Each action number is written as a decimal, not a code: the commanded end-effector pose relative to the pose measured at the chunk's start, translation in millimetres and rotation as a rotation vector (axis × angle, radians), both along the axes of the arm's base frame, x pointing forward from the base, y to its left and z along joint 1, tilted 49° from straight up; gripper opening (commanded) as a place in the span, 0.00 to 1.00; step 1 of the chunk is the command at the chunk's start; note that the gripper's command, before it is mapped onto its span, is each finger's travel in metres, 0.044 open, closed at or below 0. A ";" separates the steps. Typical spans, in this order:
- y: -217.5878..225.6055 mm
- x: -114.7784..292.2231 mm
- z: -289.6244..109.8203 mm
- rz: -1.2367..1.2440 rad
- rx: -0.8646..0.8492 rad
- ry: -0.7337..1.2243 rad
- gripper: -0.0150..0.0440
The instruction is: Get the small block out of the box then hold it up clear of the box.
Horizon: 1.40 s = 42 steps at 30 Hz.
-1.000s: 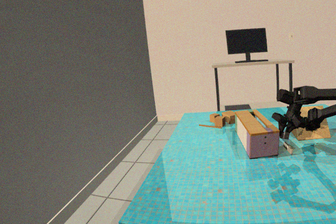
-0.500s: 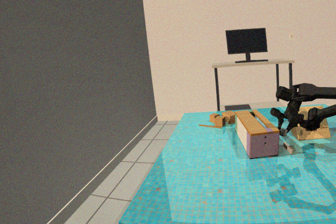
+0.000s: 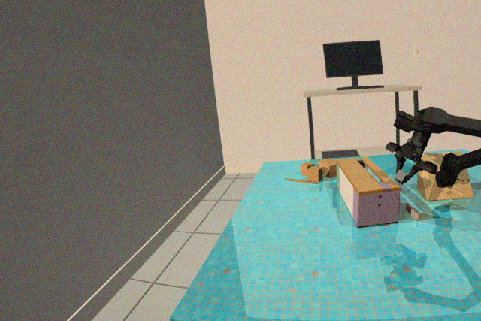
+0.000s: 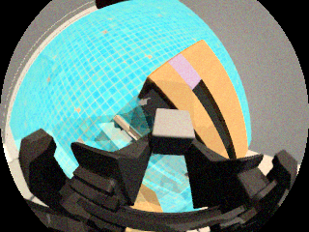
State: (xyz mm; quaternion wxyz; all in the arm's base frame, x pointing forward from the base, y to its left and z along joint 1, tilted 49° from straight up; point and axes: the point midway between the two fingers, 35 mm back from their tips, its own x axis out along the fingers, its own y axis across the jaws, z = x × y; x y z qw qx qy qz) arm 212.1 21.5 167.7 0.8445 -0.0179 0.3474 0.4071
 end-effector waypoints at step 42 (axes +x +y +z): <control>-36.5 11.8 30.6 -0.410 0.420 0.392 0.25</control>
